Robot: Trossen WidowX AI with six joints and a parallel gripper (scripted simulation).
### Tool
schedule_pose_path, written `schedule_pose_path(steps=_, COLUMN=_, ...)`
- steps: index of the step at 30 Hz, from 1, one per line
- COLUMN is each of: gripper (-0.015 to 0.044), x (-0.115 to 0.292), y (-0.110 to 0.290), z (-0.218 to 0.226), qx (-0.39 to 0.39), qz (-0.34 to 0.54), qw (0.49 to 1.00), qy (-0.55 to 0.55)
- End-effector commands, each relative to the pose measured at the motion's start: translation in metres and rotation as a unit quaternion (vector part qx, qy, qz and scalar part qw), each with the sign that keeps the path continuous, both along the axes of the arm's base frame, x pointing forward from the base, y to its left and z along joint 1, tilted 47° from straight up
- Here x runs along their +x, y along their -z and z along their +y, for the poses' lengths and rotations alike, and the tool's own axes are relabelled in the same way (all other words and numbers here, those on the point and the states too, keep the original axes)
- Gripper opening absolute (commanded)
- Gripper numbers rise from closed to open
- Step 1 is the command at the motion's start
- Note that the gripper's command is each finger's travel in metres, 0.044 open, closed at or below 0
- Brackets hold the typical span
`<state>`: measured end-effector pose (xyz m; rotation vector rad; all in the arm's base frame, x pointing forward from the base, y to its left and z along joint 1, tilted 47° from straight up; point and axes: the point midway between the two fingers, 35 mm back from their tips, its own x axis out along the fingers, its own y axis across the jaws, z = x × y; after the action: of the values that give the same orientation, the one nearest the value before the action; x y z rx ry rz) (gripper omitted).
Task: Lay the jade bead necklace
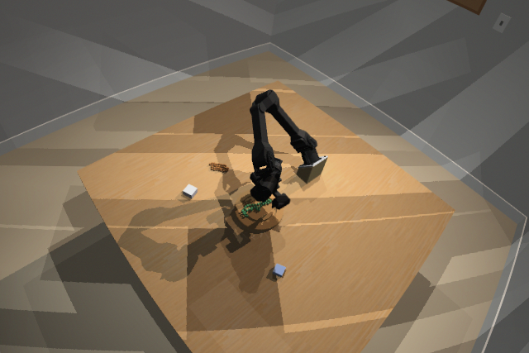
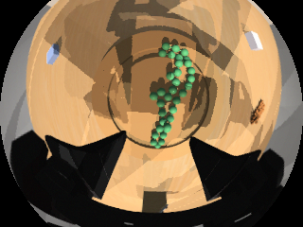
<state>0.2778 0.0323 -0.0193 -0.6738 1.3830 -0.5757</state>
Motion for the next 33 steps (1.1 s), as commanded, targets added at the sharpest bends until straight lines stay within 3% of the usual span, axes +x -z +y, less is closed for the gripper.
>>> schedule_pose_path(steps=1, gripper=0.038, x=0.031, y=-0.019, z=0.004, qx=0.015, qz=-0.11, qw=0.989, qy=0.1)
schedule_pose_path(steps=6, gripper=0.038, x=0.052, y=-0.035, z=0.005, qx=0.028, qz=-0.194, qw=0.964, qy=0.179)
schedule_pose_path(steps=33, gripper=0.038, x=0.055, y=-0.021, z=-0.009, qx=0.031, qz=-0.195, qw=0.964, qy=0.179)
